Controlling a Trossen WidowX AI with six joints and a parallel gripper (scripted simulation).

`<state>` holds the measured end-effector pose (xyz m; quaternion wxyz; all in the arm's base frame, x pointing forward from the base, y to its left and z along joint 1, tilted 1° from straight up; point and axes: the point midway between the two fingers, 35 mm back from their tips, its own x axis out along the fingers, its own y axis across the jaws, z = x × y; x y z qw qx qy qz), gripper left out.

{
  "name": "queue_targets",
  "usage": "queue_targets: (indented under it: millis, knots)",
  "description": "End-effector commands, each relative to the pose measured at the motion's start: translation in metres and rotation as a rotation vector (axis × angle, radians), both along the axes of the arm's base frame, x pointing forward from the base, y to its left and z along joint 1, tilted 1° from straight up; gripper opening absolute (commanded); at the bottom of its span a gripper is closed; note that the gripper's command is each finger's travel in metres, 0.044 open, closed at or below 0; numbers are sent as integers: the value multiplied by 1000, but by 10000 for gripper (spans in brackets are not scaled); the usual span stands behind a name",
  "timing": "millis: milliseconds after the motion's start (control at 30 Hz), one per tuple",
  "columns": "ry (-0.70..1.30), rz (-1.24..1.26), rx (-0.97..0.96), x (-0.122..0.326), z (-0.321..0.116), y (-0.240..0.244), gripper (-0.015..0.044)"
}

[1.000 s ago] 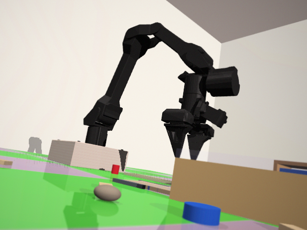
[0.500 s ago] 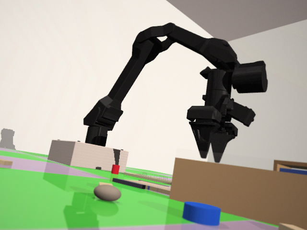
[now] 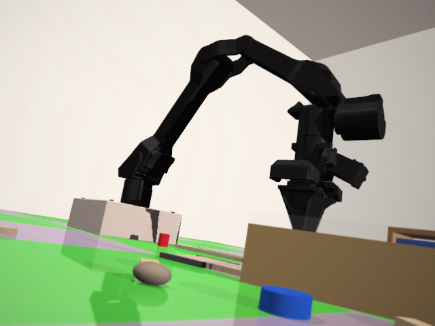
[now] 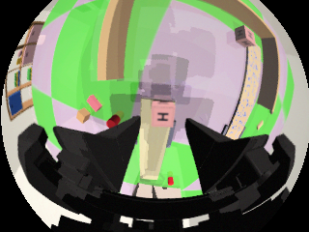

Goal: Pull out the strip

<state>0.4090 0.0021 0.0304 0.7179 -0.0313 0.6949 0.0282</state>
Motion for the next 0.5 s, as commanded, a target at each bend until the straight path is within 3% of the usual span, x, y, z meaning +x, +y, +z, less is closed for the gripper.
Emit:
queue_targets:
  millis: [0, 467]
  knots:
    - [13, 7, 0, -2, -11, 0, 250]
    - [13, 7, 0, -2, -33, -1, 250]
